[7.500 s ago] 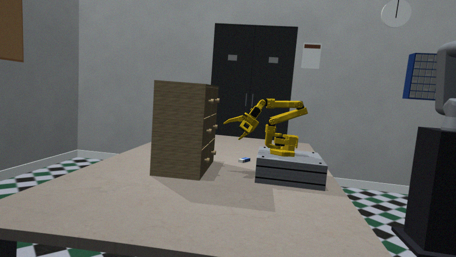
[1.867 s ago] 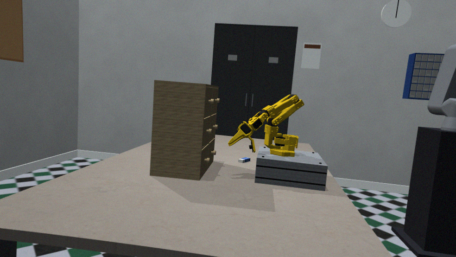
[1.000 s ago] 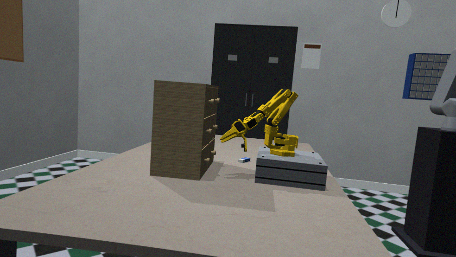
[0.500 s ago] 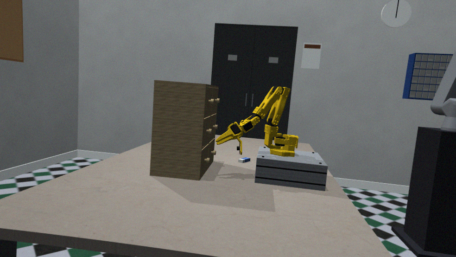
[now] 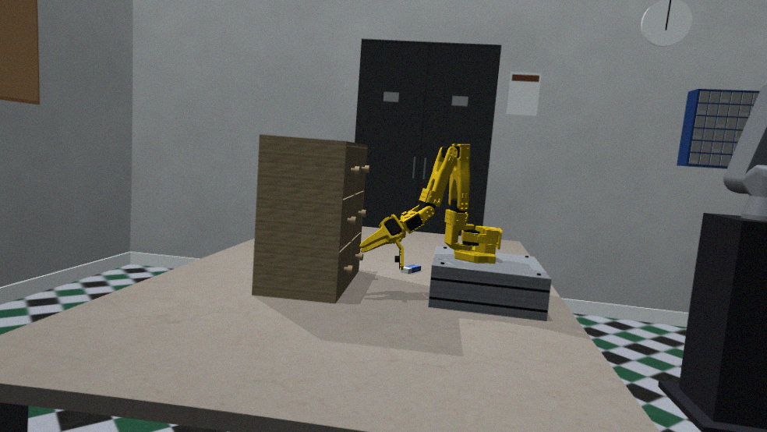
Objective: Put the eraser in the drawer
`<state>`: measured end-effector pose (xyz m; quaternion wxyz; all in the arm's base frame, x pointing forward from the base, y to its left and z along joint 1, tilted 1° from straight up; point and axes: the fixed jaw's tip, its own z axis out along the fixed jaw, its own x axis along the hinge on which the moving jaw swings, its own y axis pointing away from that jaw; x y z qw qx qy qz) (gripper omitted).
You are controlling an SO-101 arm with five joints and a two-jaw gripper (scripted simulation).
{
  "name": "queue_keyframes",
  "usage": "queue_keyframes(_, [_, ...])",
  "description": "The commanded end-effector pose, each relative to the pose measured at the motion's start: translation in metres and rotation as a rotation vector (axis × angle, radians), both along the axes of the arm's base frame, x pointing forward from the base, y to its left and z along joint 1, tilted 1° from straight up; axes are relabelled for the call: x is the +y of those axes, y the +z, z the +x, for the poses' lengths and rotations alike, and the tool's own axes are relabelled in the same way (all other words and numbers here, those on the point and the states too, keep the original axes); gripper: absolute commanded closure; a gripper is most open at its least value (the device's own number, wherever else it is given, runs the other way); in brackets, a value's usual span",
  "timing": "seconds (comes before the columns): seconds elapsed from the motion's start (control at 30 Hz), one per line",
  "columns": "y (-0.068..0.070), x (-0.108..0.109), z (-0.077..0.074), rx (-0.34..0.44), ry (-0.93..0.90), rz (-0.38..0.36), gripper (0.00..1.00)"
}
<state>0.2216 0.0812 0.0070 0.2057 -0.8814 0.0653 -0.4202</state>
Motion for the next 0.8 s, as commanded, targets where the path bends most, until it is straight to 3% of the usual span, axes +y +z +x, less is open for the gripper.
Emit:
queue_keyframes(0.0, [0.001,-0.001,0.003,-0.012,-0.011,0.012,0.79])
queue_keyframes(0.23, [0.001,-0.001,0.003,-0.012,-0.011,0.012,0.79])
queue_keyframes(0.53, [-0.030,-0.006,-0.012,0.029,-0.011,-0.005,0.79])
queue_keyframes(0.77, [-0.030,-0.006,-0.012,0.029,-0.011,-0.005,0.79])
